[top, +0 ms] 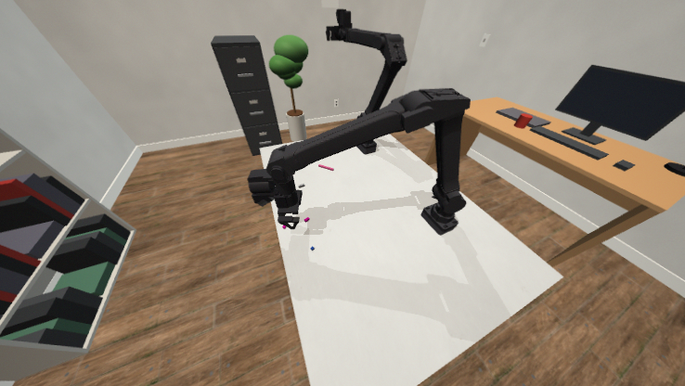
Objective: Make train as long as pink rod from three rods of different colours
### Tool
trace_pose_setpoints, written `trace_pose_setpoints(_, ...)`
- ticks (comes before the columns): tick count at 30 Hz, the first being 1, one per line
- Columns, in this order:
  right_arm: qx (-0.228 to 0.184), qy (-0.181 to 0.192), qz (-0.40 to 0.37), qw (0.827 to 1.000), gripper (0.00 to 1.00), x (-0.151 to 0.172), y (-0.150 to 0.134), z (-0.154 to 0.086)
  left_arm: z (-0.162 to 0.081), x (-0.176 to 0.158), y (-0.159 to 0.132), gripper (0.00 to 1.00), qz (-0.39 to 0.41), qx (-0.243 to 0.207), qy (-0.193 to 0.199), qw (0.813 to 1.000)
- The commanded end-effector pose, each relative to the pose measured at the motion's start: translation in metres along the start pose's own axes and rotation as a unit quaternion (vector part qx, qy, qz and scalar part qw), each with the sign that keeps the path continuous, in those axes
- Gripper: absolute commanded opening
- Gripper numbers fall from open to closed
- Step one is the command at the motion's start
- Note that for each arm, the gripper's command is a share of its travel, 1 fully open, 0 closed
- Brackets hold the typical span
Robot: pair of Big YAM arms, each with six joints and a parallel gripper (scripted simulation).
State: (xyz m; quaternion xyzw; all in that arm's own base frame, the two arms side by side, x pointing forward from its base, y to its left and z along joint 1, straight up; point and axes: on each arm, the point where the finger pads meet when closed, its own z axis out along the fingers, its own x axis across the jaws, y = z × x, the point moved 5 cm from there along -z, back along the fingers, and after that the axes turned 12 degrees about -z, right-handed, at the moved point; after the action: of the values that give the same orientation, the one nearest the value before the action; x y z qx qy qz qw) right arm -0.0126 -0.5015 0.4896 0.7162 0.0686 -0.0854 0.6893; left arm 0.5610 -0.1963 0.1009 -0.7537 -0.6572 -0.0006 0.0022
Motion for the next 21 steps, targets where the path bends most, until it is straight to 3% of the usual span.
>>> trace_pose_setpoints(1, -0.017, -0.005, 0.005, 1.000, 1.00, -0.006, 0.010, -0.007, -0.018, 0.002, 0.005, 1.00, 0.069, -0.021, -0.006, 0.997)
trace_pose_setpoints(17, -0.017, -0.005, 0.005, 1.000, 1.00, -0.006, 0.010, -0.007, -0.015, 0.016, 0.002, 1.00, 0.295, -0.019, -0.001, 0.955)
trace_pose_setpoints(19, -0.017, -0.005, 0.005, 1.000, 1.00, -0.006, 0.010, -0.007, -0.015, 0.016, 0.002, 1.00, 0.295, -0.019, -0.001, 0.955)
trace_pose_setpoints(21, -0.017, -0.005, 0.005, 1.000, 1.00, -0.006, 0.010, -0.007, -0.009, 0.020, 0.002, 1.00, 0.342, -0.014, -0.001, 0.940)
